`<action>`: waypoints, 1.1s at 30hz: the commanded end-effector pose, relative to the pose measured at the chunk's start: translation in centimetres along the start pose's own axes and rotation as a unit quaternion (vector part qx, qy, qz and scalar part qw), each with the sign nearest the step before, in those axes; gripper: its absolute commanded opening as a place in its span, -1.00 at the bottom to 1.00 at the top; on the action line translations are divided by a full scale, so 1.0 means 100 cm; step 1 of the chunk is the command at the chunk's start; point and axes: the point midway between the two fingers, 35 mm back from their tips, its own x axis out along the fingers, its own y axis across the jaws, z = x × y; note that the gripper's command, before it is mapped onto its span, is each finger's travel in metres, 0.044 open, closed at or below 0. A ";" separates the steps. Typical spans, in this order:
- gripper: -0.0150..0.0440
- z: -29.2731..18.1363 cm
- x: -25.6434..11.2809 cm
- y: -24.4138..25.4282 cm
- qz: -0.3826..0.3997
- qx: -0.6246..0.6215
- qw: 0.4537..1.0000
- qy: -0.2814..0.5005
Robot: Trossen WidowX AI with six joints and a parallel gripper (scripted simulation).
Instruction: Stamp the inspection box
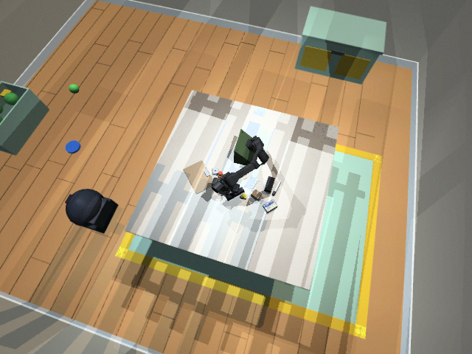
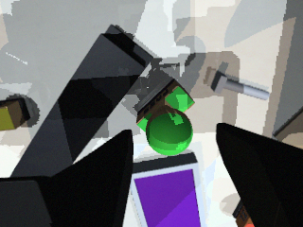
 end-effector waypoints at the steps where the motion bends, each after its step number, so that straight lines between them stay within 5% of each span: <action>1: 0.24 -0.001 0.009 0.001 0.003 0.002 1.000 0.003; 26: 0.24 -0.004 0.042 0.002 0.004 0.002 1.000 0.003; 33: 0.08 -0.003 0.039 0.002 0.002 0.000 1.000 0.002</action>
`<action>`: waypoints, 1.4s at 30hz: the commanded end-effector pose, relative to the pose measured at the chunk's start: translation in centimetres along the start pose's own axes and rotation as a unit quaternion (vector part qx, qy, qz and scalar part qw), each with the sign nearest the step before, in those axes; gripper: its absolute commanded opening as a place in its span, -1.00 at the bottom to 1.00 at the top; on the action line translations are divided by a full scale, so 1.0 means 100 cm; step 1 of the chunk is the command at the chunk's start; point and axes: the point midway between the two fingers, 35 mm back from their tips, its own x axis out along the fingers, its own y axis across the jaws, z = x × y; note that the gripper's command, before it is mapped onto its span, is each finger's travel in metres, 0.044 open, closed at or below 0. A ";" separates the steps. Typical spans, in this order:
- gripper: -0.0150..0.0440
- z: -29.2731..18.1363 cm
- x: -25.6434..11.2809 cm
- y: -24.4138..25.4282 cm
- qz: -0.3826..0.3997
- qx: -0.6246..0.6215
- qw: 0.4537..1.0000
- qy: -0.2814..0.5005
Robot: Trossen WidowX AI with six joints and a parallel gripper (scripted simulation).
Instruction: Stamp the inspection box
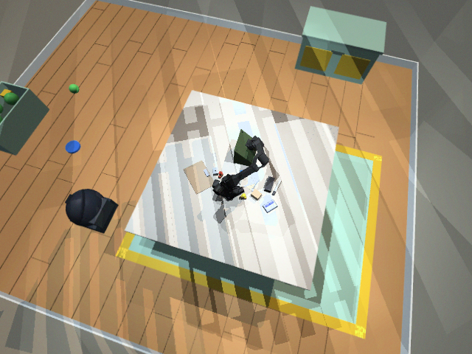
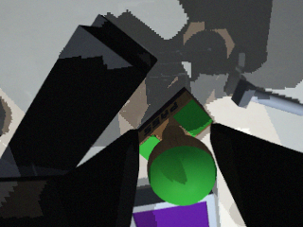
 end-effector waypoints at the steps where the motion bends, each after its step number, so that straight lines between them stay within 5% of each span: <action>1: 0.06 0.000 0.000 0.000 0.000 0.000 1.000 0.000; 13: -0.21 0.000 0.000 0.000 0.000 0.000 1.000 0.000; 16: -0.48 0.000 -0.001 0.000 0.000 0.000 1.000 0.000; 42: -0.49 0.001 -0.014 -0.001 0.000 0.000 1.000 -0.001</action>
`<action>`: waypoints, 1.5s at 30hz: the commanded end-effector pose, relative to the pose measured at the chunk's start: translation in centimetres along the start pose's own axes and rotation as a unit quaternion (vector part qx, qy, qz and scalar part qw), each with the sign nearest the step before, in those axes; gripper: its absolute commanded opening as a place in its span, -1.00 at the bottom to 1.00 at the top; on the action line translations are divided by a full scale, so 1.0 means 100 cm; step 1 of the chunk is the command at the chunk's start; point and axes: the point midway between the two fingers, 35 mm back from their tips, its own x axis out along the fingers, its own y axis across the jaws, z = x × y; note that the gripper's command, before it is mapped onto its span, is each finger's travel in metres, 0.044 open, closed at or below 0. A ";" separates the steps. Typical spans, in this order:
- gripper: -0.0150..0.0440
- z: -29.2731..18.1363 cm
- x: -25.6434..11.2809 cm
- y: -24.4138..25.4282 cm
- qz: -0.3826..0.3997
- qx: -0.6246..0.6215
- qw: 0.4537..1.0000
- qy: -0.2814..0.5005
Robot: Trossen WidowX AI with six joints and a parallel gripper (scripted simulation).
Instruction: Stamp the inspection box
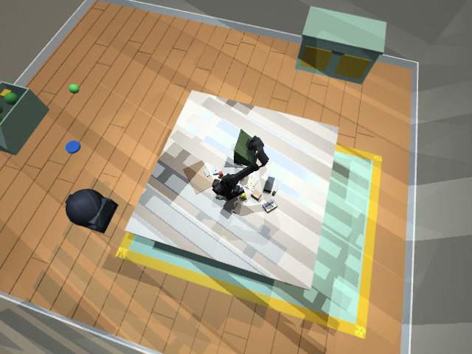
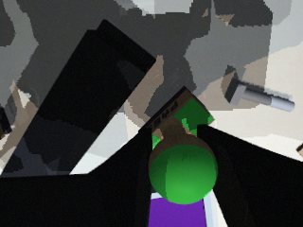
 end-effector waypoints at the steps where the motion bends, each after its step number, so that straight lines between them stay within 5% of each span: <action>1: -0.49 0.000 -0.002 0.000 -0.001 -0.001 1.000 0.001; 45: -0.49 0.001 -0.024 -0.001 -0.001 -0.001 1.000 0.001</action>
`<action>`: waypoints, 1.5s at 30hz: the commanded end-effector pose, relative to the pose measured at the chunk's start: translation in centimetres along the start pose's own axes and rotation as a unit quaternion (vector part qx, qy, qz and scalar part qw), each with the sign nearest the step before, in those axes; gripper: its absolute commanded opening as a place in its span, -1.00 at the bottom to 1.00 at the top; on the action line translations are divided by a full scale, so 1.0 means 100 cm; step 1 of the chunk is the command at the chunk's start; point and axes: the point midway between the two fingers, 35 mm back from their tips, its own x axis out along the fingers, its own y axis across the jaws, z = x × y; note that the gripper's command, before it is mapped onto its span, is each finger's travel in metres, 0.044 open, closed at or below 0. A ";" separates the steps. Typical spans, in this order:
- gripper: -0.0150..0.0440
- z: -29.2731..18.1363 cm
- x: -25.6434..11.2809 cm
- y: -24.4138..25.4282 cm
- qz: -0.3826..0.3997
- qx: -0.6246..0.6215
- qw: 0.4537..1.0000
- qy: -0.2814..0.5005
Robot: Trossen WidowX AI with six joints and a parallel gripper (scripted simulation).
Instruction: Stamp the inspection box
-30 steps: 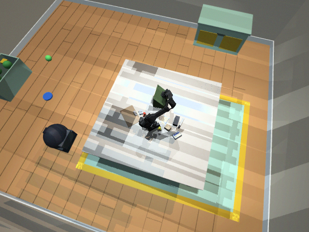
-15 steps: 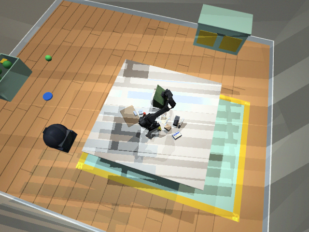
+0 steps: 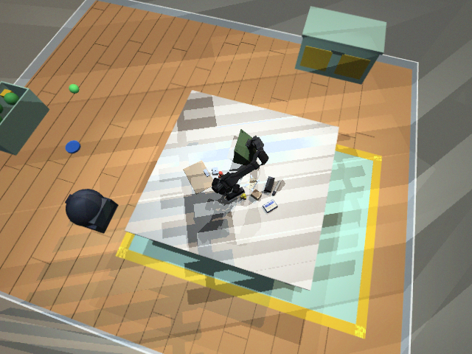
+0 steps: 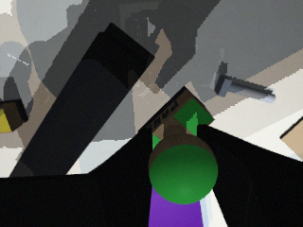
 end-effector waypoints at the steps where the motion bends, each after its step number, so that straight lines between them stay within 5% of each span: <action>1: -0.49 0.000 -0.002 0.000 -0.001 -0.001 1.000 0.001; 45: -0.49 -0.001 -0.024 0.000 -0.001 -0.001 1.000 0.001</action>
